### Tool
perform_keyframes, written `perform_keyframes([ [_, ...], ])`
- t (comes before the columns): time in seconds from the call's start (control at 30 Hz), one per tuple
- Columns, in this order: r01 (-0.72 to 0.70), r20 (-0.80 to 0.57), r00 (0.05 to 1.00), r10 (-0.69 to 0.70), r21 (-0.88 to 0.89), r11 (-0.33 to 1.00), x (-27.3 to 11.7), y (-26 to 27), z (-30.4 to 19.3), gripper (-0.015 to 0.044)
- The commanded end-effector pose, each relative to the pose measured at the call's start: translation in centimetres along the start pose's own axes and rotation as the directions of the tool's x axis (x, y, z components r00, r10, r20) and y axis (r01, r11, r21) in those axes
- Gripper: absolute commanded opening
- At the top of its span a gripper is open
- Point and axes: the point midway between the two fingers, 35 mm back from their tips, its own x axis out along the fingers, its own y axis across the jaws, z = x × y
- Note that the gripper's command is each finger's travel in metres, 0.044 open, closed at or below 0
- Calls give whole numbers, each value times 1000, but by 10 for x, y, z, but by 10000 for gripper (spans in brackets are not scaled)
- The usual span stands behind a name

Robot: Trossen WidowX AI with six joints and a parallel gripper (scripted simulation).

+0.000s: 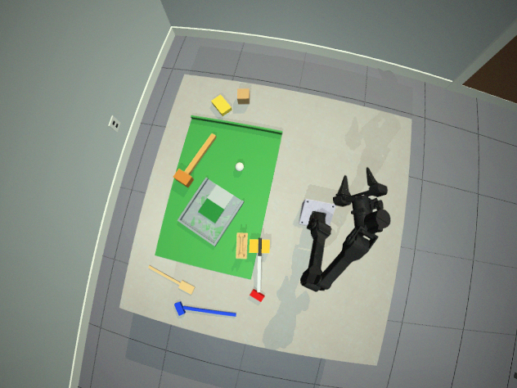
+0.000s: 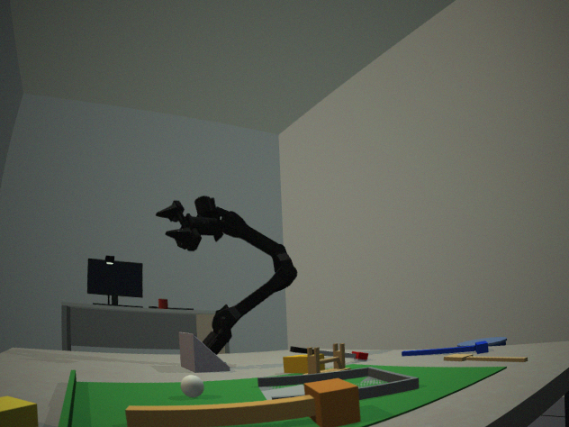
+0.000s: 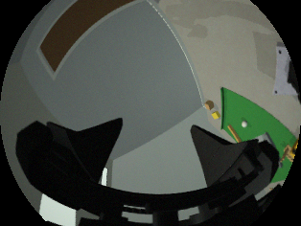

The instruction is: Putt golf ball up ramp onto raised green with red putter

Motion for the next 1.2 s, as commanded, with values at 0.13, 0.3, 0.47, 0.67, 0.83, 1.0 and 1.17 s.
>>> perform_keyframes([
  [0.13,114,-138,947,-290,-699,706,19,-93,-90,440],
  [0.3,10,-160,884,-439,-933,360,15,-150,-127,440],
  [0.47,-189,-150,806,-573,-982,-9,1,-209,-154,440],
  [0.67,-496,-97,681,-726,-791,-359,-27,-279,-170,440],
  [0.83,-725,-25,570,-821,-487,-488,-56,-330,-171,440],
  [1.0,-880,68,456,-887,-116,-461,-89,-375,-163,440],
  [1.17,-921,177,345,-922,252,-296,-126,-414,-148,440],
])
